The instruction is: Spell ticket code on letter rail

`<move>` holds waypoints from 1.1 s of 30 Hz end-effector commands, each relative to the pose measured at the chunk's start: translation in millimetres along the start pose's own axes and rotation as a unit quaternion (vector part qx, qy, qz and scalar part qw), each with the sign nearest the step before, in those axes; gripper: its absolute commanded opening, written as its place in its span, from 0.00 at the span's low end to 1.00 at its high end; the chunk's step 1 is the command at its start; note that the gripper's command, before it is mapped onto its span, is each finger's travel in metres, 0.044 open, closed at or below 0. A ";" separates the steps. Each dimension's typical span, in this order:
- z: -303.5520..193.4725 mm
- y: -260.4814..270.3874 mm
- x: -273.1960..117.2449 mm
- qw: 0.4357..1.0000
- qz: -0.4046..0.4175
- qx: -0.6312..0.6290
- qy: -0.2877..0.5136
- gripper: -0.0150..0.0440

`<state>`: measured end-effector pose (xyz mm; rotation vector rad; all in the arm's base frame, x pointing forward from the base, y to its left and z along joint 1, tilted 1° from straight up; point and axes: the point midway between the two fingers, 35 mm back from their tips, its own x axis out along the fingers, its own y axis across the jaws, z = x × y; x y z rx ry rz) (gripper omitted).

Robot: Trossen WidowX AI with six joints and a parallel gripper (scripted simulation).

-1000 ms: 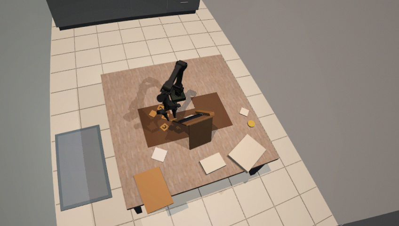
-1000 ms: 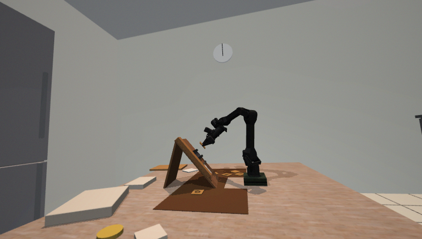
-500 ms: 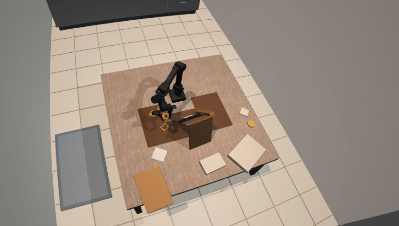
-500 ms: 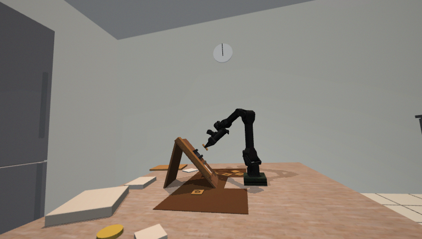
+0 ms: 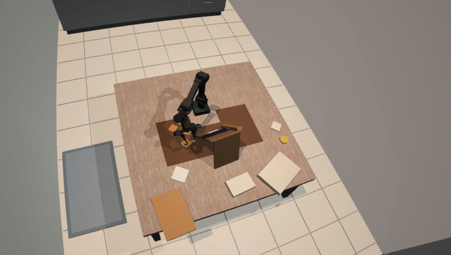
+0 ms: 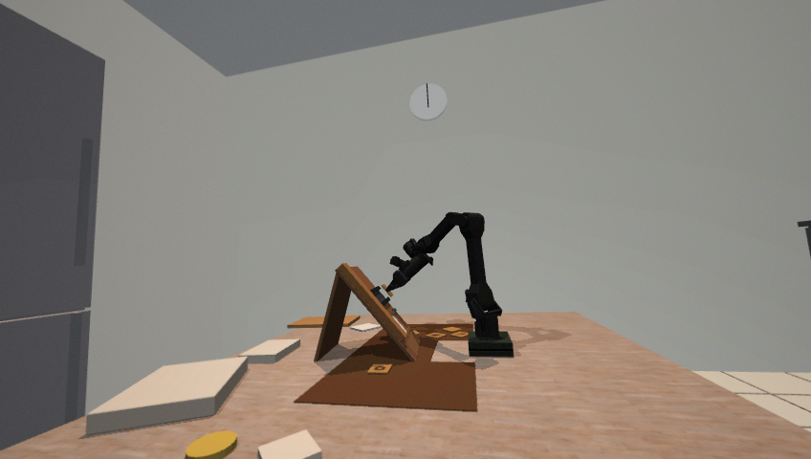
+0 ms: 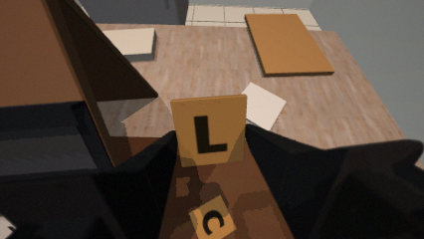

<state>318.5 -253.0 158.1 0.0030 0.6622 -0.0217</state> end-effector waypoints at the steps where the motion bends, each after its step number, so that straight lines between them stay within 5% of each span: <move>1: -1.5 -0.5 1.3 1.000 -0.001 0.004 0.002 0.25; 33: -2.0 12.6 0.5 1.000 -0.001 0.004 0.002 0.25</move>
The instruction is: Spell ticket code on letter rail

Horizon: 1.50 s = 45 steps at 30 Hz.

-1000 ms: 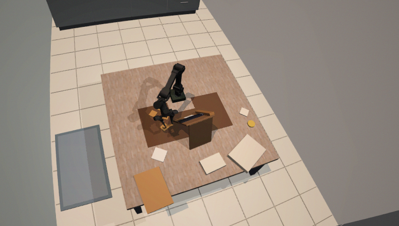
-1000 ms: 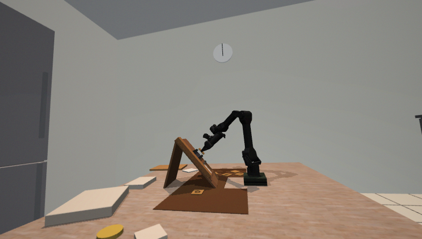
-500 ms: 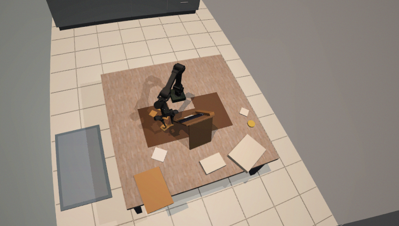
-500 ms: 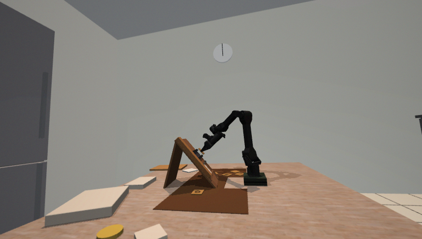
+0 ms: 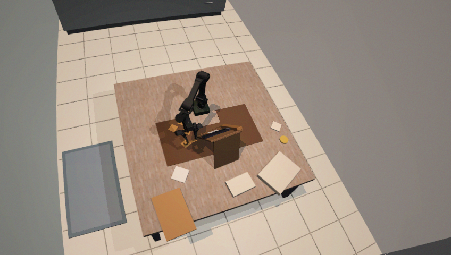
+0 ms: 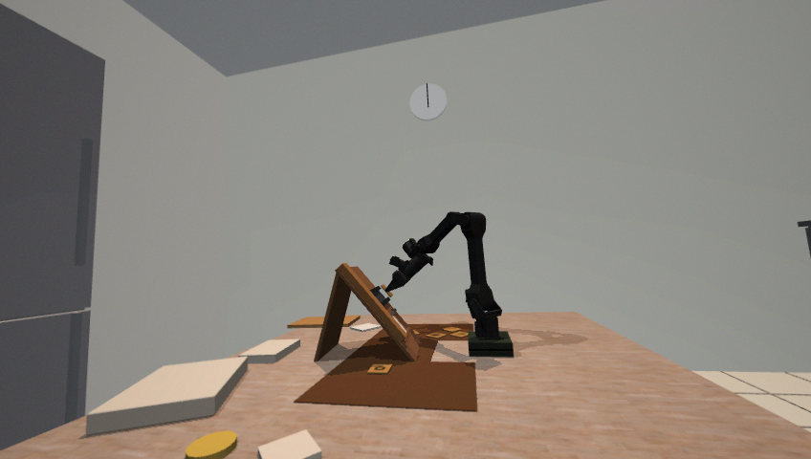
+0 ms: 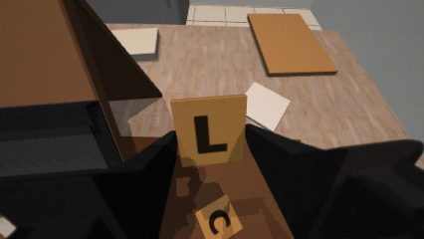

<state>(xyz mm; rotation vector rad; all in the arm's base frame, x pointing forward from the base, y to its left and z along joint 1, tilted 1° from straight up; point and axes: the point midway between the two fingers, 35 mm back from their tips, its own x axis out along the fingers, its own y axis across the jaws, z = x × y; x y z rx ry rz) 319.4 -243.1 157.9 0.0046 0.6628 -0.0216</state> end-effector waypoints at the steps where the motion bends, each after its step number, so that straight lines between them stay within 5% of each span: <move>1: -2.4 3.1 -0.2 1.000 -0.001 0.004 0.002 0.25; 45: -3.1 24.8 0.4 1.000 0.000 0.004 0.002 0.25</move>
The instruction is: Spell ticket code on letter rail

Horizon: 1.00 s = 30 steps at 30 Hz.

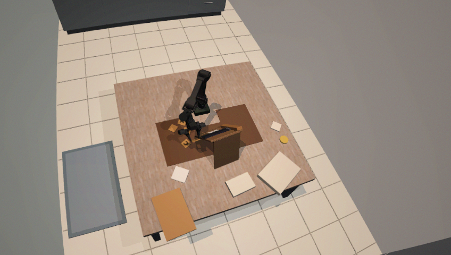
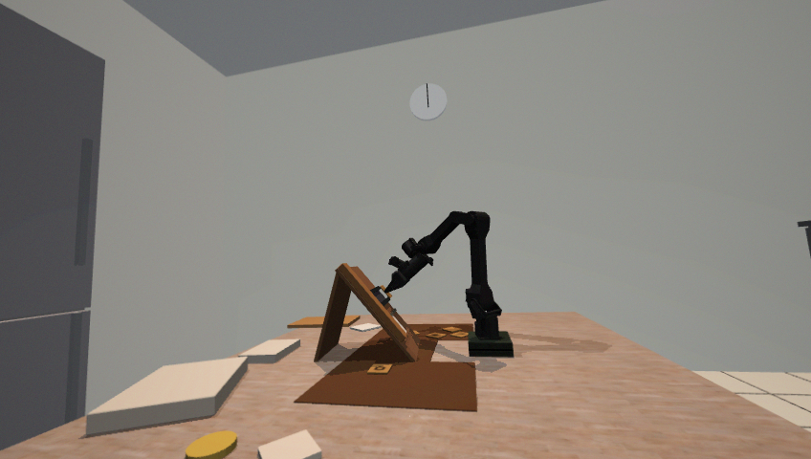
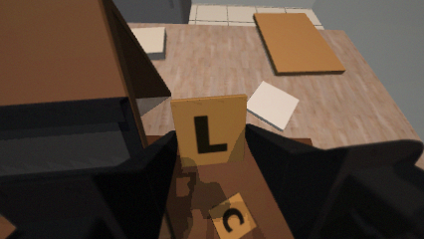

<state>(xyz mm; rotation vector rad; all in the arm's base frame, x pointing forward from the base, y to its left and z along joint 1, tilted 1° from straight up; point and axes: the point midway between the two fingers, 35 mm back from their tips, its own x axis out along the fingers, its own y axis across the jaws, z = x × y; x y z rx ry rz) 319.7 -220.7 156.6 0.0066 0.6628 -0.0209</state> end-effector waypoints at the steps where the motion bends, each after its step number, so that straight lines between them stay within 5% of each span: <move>1: -2.0 2.9 -0.2 1.000 -0.001 0.004 0.002 0.25; 30: -2.1 17.4 0.1 1.000 -0.001 0.004 0.002 0.25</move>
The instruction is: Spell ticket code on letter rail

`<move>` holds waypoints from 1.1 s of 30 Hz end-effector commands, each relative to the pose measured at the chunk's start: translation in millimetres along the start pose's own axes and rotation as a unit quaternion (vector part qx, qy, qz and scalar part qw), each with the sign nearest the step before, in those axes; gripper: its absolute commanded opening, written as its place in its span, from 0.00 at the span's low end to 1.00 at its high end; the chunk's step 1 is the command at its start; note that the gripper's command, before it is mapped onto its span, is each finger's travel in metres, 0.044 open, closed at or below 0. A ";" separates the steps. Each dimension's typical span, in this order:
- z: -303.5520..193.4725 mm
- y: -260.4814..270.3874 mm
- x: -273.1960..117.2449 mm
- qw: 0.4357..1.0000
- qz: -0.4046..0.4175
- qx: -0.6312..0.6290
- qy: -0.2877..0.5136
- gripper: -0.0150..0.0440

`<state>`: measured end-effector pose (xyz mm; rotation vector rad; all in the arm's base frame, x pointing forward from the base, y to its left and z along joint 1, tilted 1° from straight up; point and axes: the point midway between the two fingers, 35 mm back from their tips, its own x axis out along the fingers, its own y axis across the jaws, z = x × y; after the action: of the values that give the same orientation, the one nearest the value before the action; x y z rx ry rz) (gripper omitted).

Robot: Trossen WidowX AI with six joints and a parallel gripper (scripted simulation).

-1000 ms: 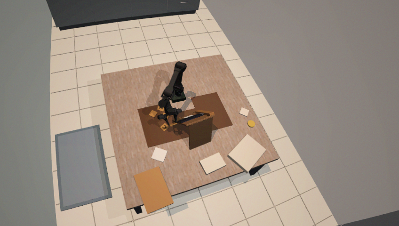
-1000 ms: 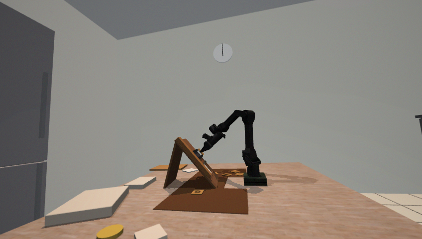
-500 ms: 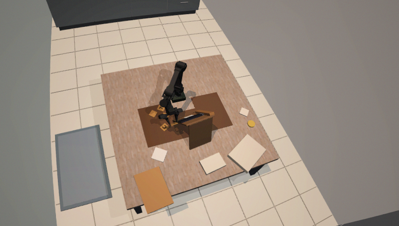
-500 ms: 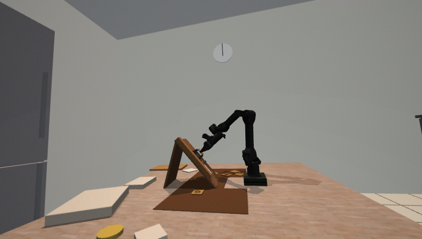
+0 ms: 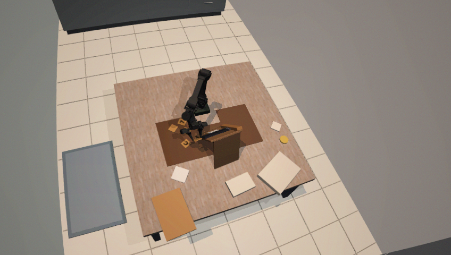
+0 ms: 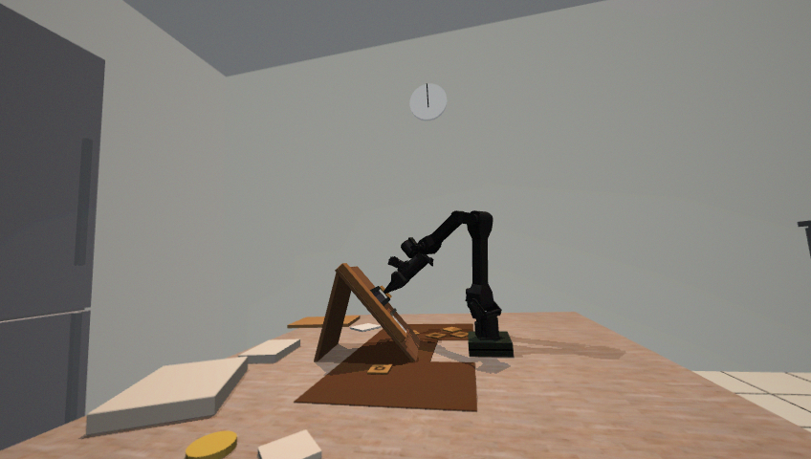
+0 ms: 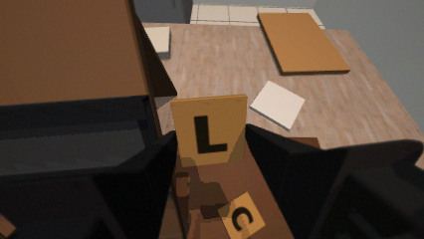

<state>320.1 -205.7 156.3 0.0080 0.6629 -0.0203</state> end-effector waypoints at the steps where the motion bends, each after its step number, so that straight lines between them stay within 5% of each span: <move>1: -2.0 2.8 -0.2 1.000 -0.001 0.003 0.002 0.25; 33: -2.1 18.8 0.1 1.000 -0.001 0.004 0.002 0.25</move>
<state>320.6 -189.1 155.9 0.0096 0.6630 -0.0197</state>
